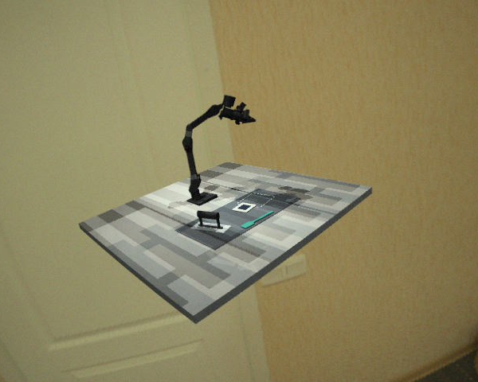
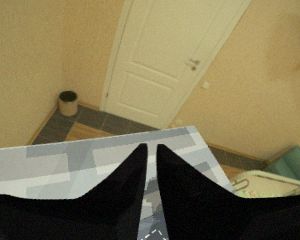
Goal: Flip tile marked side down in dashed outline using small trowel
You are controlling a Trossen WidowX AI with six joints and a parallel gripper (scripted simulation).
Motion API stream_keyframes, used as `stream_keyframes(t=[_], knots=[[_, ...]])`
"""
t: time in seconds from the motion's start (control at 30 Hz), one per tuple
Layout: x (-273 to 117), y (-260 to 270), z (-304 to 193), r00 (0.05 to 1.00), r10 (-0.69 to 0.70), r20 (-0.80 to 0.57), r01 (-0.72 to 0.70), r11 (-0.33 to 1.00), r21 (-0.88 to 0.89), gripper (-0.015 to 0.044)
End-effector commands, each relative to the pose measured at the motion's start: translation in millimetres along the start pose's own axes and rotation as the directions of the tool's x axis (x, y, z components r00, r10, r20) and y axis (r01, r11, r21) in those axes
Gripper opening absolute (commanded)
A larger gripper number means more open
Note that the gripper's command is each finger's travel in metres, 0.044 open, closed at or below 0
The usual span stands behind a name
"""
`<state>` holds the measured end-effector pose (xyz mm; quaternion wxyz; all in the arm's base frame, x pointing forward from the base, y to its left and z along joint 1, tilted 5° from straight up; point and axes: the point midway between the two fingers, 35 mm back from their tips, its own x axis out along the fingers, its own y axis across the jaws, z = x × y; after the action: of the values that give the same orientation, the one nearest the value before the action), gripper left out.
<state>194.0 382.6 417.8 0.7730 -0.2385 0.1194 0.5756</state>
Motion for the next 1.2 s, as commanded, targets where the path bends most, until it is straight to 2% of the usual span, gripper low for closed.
stream_keyframes(t=[0.0, 0.4, 0.53, 1.17], knots=[[0.0, 0.0, 0.0, 1.0, 0.0, 0.0, 0.0, 1.0, 0.0, 0.0], [0.0, 0.0, 0.0, 1.0, 0.0, 0.0, 0.0, 1.0, 0.0, 0.0], [0.0, 0.0, 0.0, 1.0, 0.0, 0.0, 0.0, 1.0, 0.0, 0.01], [0.0, 0.0, 0.0, 1.0, 0.0, 0.0, 0.0, 1.0, 0.0, 0.01]])
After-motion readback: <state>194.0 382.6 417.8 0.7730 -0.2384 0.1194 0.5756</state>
